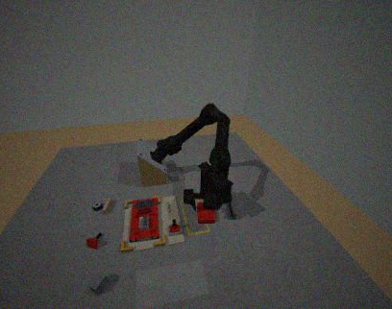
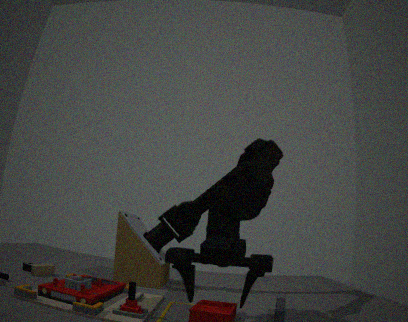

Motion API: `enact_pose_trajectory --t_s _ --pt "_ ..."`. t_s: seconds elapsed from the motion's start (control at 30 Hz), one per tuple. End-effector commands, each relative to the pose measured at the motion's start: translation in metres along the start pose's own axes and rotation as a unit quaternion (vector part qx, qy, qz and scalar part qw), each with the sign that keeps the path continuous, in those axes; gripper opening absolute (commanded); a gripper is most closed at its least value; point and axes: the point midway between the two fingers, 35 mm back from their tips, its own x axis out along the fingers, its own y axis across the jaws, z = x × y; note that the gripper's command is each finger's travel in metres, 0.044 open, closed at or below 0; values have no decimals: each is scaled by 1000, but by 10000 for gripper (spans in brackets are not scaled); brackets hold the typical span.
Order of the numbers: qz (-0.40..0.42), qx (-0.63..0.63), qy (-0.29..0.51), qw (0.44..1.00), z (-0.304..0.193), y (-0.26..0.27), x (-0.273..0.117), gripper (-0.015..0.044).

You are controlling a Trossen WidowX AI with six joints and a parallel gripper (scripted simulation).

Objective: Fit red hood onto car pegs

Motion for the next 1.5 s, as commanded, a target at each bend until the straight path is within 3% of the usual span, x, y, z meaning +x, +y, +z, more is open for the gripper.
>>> enact_pose_trajectory --t_s 0.0,1.07,1.17,1.47 --pt "-2 2 -1 1000 0 -1 3 440" --pt "-1 2 0 1000 0 -1 18 440" --pt "0 0 0 1000 0 0 16 361" --pt "0 0 0 1000 0 0 16 301"
